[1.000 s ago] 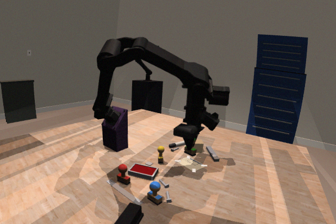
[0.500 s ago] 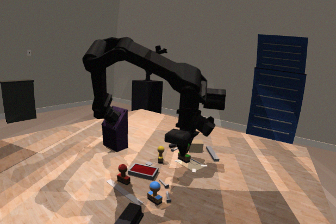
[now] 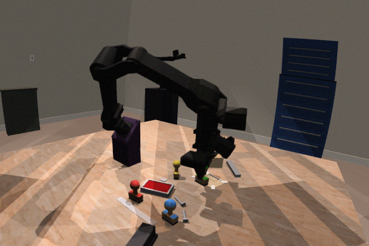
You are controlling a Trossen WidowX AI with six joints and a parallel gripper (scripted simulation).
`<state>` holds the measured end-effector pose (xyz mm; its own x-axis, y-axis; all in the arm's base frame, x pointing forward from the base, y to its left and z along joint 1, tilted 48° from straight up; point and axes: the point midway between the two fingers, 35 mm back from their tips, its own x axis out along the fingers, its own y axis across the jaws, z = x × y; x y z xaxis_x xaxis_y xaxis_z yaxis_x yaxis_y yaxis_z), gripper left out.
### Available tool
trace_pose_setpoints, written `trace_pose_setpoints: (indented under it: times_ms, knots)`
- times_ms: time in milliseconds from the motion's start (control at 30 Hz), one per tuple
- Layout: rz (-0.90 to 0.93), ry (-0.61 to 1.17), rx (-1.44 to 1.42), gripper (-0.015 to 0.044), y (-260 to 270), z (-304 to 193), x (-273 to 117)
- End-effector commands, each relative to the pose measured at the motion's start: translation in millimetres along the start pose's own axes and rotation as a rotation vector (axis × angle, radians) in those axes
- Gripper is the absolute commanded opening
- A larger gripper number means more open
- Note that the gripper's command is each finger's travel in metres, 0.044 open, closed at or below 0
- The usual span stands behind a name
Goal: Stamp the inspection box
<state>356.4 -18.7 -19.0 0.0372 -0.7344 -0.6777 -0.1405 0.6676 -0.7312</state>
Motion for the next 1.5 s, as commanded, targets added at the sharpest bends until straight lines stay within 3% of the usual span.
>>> trace_pose_setpoints:
  times_ms: [0, 733, 1067, 1133, 1200, 1367, 1467]
  knots:
    - [-0.006, -0.001, -0.006, 0.0, 0.0, -0.1, 6.8]
    - [-0.01, 0.0, -0.006, 0.0, -1.4, -2.2, 40.1]
    - [-0.004, 0.001, 0.0, 0.0261, -1.4, -1.8, 37.1]
    - [-0.004, 0.001, 0.0, 0.0261, -1.4, -1.8, 37.1]
    - [-0.002, 0.0, 0.0, 0.0261, -0.6, 0.1, 27.0]
    - [0.0, -0.001, -0.006, 0.0261, 1.7, 2.0, -55.6]
    - [-0.005, 0.0, -0.006, 0.0261, 0.7, -1.6, -79.8]
